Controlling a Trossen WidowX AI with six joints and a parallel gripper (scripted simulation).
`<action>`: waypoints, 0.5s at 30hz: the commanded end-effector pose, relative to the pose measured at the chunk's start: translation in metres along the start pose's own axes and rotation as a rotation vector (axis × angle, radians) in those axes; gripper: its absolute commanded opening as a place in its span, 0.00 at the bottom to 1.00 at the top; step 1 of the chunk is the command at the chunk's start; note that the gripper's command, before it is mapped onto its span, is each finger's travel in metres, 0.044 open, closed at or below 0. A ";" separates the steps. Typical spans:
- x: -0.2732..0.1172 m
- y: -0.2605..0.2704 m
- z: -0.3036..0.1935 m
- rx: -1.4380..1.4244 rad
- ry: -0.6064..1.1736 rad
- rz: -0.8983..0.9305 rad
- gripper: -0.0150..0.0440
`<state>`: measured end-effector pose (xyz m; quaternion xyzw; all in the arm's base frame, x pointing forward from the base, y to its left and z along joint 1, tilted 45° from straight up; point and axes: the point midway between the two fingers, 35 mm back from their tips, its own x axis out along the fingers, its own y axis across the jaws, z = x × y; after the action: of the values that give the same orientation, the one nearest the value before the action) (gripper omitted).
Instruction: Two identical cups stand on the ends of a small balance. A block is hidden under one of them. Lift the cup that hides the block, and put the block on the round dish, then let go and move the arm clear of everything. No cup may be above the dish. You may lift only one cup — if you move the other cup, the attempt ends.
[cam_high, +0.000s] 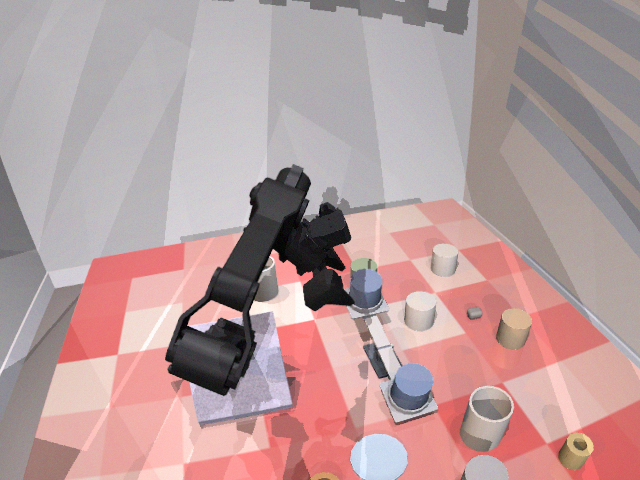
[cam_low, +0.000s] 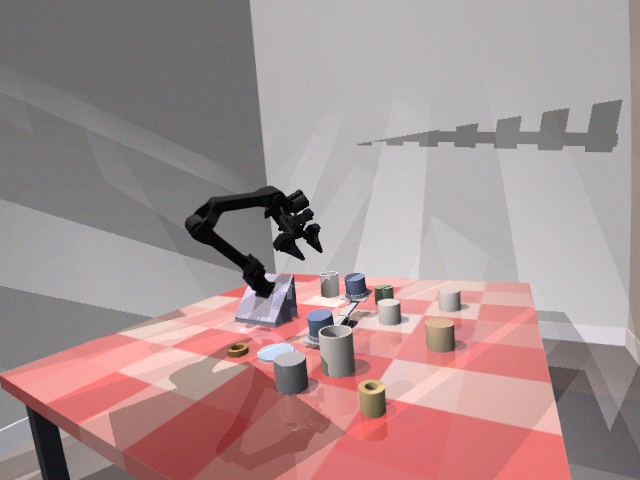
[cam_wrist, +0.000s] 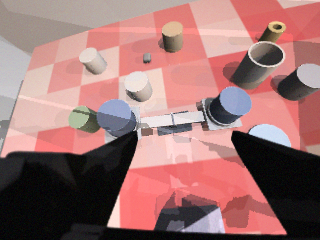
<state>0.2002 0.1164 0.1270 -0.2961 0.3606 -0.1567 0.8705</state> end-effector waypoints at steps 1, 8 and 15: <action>0.012 -0.007 0.007 0.129 0.075 -0.035 1.00; 0.032 -0.019 0.019 0.331 0.174 -0.095 1.00; 0.053 -0.035 0.029 0.541 0.261 -0.170 1.00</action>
<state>0.2444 0.0863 0.1353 -0.1104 0.3879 -0.3128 0.8599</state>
